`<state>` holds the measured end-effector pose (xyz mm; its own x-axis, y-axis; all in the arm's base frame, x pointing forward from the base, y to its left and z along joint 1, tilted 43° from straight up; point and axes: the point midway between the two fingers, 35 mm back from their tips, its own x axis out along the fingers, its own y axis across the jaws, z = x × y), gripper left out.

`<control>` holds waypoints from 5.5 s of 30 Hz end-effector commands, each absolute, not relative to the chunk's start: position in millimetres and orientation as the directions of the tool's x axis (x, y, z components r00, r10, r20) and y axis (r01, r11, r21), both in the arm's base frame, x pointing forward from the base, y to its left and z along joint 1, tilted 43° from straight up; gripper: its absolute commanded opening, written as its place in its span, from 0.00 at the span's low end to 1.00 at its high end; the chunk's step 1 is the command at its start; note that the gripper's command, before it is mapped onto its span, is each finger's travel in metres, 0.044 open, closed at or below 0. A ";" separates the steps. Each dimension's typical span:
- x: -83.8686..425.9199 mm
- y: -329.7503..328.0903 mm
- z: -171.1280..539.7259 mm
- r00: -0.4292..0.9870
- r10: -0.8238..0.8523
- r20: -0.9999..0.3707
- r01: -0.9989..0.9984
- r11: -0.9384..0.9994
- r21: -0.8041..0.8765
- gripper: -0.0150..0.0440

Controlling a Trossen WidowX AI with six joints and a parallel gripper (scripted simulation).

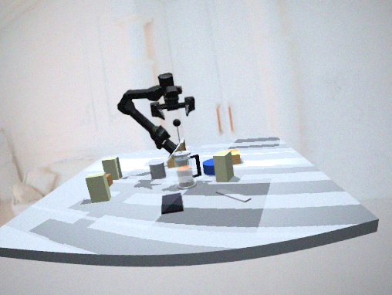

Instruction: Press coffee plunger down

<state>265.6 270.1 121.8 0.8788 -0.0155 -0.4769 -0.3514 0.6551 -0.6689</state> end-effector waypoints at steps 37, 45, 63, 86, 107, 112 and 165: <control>302.0 268.7 105.7 0.882 -0.008 -0.470 -0.348 0.661 -0.665 0.51; 302.0 268.7 105.7 0.882 -0.008 -0.470 -0.348 0.661 -0.665 0.46; 308.4 257.2 87.8 0.881 -0.008 -0.472 -0.349 0.661 -0.664 0.46; 318.7 234.6 58.6 0.881 -0.009 -0.473 -0.350 0.661 -0.664 0.46; 330.9 214.0 35.1 0.883 -0.008 -0.469 -0.348 0.659 -0.667 0.46; 335.1 214.5 33.6 0.884 -0.008 -0.468 -0.347 0.659 -0.667 0.46; 340.5 221.0 32.5 0.884 -0.008 -0.467 -0.346 0.660 -0.667 0.46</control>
<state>339.1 226.6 38.7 0.8907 0.0119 -0.4545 -0.3447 0.6695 -0.6580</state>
